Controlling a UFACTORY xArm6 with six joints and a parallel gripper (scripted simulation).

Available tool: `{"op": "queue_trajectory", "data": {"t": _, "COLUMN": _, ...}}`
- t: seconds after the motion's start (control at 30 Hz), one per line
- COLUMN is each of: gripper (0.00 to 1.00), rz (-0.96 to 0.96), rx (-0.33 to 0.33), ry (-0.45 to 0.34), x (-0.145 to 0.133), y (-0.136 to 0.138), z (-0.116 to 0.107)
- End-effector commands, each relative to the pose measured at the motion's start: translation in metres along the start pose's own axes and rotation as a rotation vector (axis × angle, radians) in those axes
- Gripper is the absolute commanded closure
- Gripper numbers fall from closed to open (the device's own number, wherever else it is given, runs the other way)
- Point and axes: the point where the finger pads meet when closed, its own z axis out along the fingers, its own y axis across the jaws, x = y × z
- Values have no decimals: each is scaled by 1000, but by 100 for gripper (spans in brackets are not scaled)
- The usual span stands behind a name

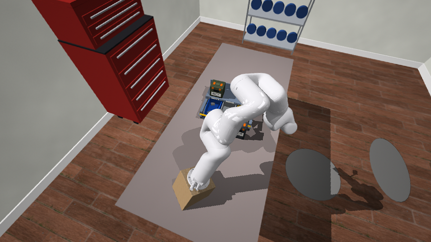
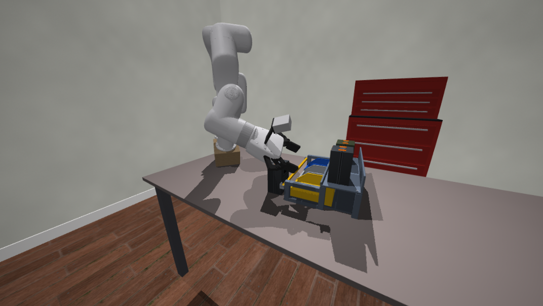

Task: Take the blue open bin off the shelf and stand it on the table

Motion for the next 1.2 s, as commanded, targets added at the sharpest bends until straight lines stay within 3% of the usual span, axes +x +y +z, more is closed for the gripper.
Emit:
{"op": "queue_trajectory", "data": {"t": 0.0, "gripper": 0, "rz": -6, "rx": -1, "ry": 3, "x": 35, "y": -18, "z": -19}}
{"op": "queue_trajectory", "data": {"t": 0.43, "gripper": 0, "rz": -6, "rx": -1, "ry": 3, "x": 43, "y": -23, "z": -24}}
{"op": "queue_trajectory", "data": {"t": 0.6, "gripper": 0, "rz": -6, "rx": -1, "ry": 3, "x": 81, "y": -43, "z": -45}}
{"op": "queue_trajectory", "data": {"t": 1.17, "gripper": 0, "rz": -6, "rx": -1, "ry": 3, "x": 73, "y": -39, "z": -41}}
